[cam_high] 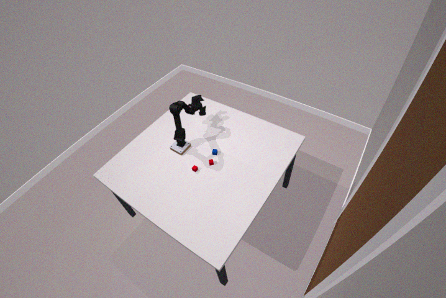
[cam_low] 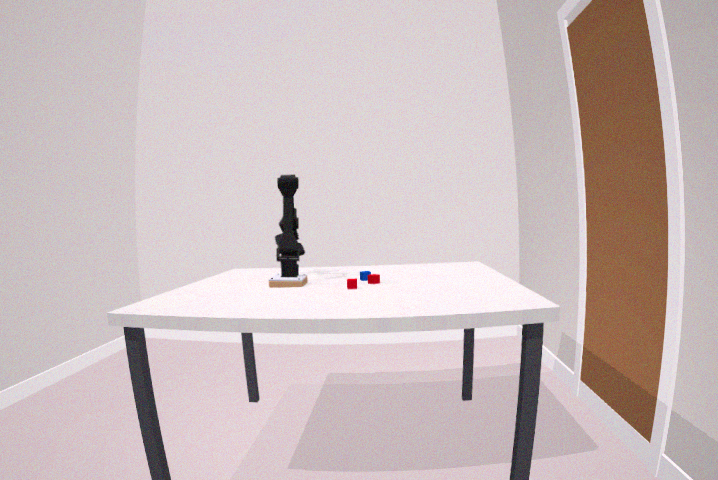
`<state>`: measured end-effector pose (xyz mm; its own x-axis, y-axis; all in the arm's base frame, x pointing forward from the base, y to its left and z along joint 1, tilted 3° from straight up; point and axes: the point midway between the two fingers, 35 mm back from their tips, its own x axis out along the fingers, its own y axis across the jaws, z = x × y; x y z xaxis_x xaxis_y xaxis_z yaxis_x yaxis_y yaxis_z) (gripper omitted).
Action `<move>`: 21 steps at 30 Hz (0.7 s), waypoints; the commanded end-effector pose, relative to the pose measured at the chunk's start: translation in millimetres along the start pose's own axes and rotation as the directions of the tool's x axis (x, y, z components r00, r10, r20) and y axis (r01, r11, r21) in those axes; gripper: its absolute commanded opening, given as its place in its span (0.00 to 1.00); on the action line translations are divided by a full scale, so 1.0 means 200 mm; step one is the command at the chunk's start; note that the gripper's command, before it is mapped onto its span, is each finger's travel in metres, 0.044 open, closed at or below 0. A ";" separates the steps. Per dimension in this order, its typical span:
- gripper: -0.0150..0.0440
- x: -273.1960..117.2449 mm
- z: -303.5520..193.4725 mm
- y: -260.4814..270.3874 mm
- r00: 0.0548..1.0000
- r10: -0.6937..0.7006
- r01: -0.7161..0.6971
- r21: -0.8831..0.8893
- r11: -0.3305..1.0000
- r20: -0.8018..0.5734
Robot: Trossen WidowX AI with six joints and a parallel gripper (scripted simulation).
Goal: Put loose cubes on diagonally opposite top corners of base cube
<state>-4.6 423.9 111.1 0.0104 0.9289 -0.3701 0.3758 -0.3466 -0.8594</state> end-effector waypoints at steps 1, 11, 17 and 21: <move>0.70 0.01 -0.10 0.03 0.999 0.031 -0.028 0.087 0.996 -0.032; 0.70 -0.02 -0.39 0.19 0.978 0.164 -0.107 0.369 0.923 -0.127; 0.70 -0.06 -0.56 0.30 0.954 0.244 -0.117 0.530 0.840 -0.176; 0.70 -0.10 -0.67 0.37 0.933 0.296 -0.107 0.629 0.770 -0.204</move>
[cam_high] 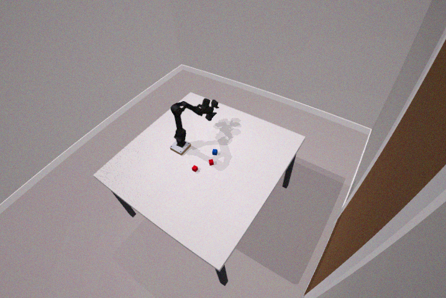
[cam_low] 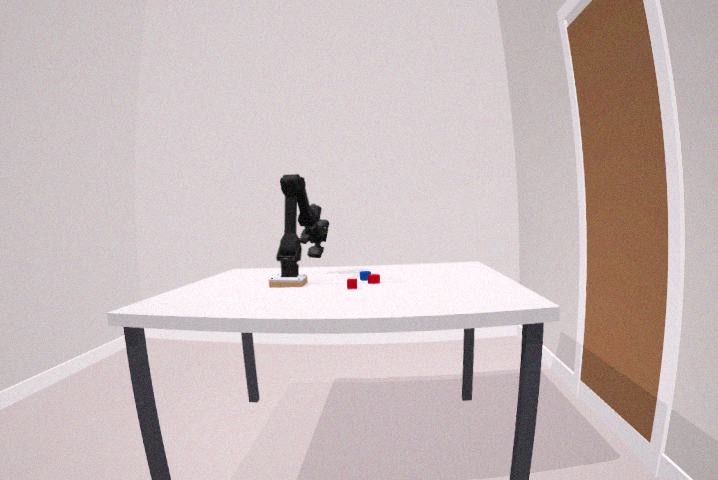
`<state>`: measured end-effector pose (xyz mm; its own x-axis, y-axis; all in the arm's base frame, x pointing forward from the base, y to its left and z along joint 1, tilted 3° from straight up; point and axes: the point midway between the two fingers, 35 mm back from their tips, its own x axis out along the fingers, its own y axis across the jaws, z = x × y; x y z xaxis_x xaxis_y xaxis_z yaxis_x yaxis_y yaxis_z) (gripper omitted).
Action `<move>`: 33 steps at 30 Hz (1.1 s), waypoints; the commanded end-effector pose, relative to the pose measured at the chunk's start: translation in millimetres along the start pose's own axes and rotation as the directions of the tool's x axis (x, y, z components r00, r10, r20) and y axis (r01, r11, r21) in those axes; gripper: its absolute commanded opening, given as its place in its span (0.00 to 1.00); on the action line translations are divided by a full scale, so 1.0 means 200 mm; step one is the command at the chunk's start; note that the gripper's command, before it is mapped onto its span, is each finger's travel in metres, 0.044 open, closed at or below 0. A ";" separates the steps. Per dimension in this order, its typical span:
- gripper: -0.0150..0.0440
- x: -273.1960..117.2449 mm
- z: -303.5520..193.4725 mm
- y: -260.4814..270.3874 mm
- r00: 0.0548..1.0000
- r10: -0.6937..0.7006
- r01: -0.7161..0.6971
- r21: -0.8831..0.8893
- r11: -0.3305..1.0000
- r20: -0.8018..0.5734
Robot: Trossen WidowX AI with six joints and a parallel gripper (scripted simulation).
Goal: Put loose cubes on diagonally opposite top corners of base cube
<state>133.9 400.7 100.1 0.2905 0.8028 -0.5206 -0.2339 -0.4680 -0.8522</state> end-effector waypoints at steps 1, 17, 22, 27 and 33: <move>0.70 0.00 -0.10 -0.02 0.999 0.015 -0.011 0.095 0.995 -0.037; 0.70 -0.09 -0.62 0.03 0.960 0.149 0.008 0.556 0.831 -0.236; 0.70 -0.14 -0.78 0.06 0.938 0.195 0.054 0.675 0.736 -0.287; 0.70 -0.21 -0.92 0.09 0.911 0.243 0.116 0.774 0.623 -0.333; 0.70 -0.30 -1.09 0.14 0.875 0.302 0.208 0.858 0.470 -0.378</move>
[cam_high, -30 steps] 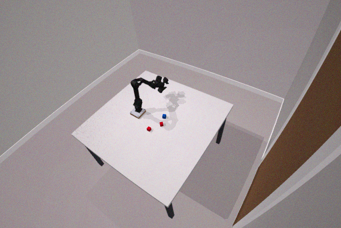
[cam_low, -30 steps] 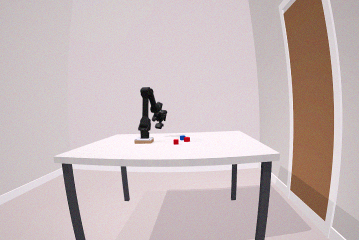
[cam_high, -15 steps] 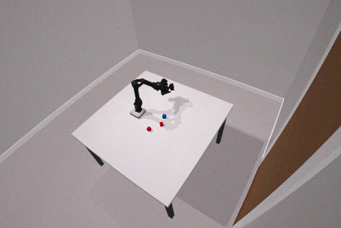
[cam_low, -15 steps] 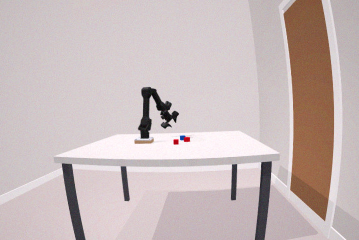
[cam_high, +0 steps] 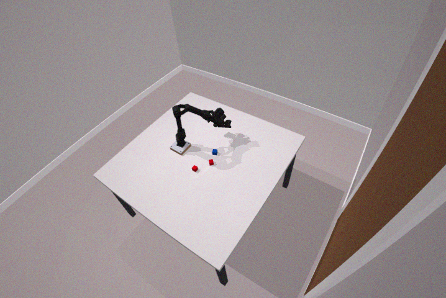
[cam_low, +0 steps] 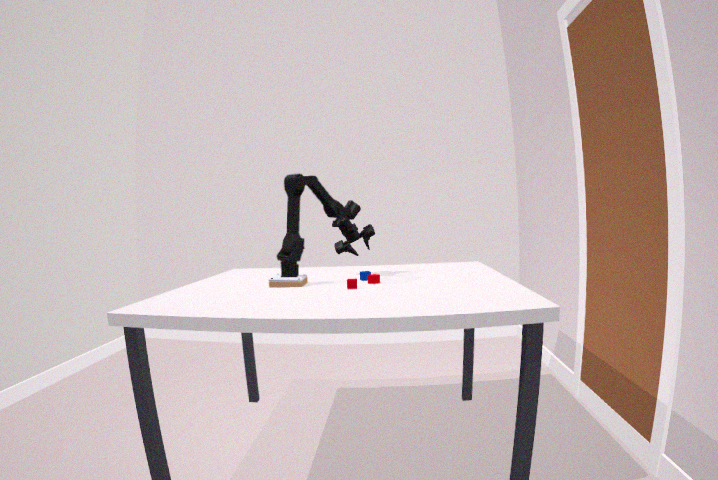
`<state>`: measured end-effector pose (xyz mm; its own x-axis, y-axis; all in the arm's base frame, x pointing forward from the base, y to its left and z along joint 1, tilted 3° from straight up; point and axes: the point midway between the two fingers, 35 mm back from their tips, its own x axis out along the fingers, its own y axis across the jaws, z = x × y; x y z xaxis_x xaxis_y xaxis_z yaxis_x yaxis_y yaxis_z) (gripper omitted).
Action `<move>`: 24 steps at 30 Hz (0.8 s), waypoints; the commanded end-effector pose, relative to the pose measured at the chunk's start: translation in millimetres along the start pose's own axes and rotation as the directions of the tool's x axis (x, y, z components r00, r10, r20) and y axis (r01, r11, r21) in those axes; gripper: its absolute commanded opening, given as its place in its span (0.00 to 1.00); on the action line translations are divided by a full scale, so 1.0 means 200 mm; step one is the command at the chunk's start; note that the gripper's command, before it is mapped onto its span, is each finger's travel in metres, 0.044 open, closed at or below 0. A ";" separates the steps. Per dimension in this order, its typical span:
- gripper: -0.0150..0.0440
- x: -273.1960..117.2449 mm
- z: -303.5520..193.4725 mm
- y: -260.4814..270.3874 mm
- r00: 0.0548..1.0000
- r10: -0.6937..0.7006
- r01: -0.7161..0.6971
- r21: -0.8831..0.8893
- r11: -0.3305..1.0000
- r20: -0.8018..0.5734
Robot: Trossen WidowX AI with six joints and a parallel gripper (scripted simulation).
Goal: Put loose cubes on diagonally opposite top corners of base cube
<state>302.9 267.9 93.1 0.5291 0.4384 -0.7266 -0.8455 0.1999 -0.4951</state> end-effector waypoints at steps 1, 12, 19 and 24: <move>0.70 -0.01 -0.06 -0.07 0.999 -0.006 0.010 0.104 0.995 -0.032; 0.70 -0.08 -0.35 -0.27 0.985 -0.007 0.087 0.451 0.888 -0.175; 0.70 -0.14 -0.53 -0.36 0.966 0.006 0.166 0.637 0.753 -0.259; 0.70 -0.20 -0.67 -0.42 0.949 0.022 0.232 0.743 0.628 -0.314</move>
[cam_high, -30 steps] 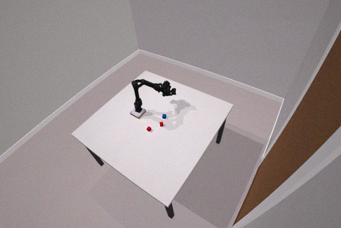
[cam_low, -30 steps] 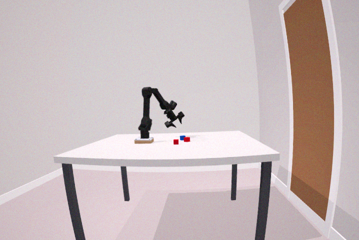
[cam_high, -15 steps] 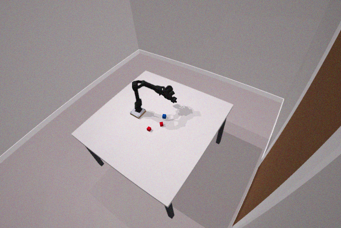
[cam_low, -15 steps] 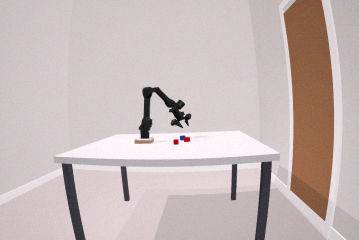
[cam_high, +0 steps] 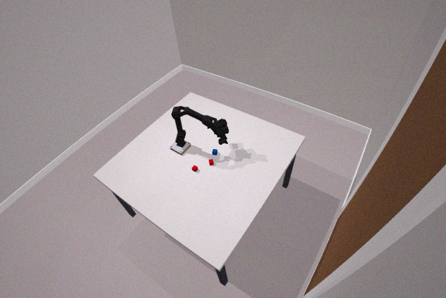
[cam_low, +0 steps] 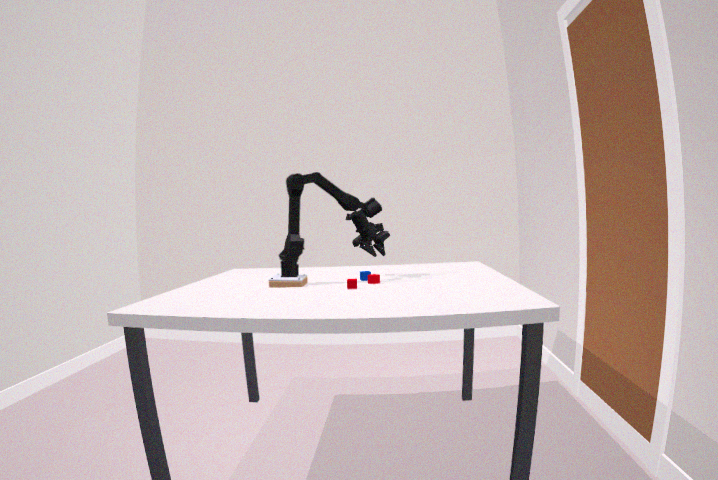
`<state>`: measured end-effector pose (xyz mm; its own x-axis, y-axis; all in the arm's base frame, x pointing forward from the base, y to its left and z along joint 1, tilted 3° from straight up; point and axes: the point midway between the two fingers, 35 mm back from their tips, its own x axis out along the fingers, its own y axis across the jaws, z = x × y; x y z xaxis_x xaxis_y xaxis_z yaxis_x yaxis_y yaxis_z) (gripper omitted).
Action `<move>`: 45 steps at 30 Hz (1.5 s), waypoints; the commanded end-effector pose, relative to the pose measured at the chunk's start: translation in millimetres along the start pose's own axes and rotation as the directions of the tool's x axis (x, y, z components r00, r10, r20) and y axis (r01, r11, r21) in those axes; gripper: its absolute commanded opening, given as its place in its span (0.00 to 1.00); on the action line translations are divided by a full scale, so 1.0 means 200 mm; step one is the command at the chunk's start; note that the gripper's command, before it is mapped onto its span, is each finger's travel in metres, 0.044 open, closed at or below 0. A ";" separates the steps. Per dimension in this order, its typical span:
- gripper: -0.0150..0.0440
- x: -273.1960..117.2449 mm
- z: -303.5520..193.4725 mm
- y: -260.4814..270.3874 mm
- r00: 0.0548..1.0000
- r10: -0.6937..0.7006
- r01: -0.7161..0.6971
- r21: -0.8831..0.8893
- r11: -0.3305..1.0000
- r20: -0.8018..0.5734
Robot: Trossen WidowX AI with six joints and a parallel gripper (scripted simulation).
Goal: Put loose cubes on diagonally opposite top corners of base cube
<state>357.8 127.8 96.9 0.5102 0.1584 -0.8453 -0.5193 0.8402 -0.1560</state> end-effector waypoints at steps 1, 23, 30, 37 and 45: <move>0.70 -0.02 -0.02 -0.09 1.000 -0.014 0.016 0.110 0.994 -0.022; 0.70 -0.21 -0.38 -0.60 0.966 -0.071 0.241 0.753 0.612 -0.250; 0.70 -0.30 -0.51 -0.72 0.946 -0.064 0.316 0.866 0.389 -0.317; 0.70 -0.40 -0.65 -0.81 0.925 -0.044 0.379 0.915 0.138 -0.377; 0.70 -0.52 -0.81 -0.89 0.900 -0.009 0.428 0.890 -0.159 -0.435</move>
<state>291.4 -114.0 125.9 0.1743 -0.0939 -0.9802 0.8771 0.4672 0.1112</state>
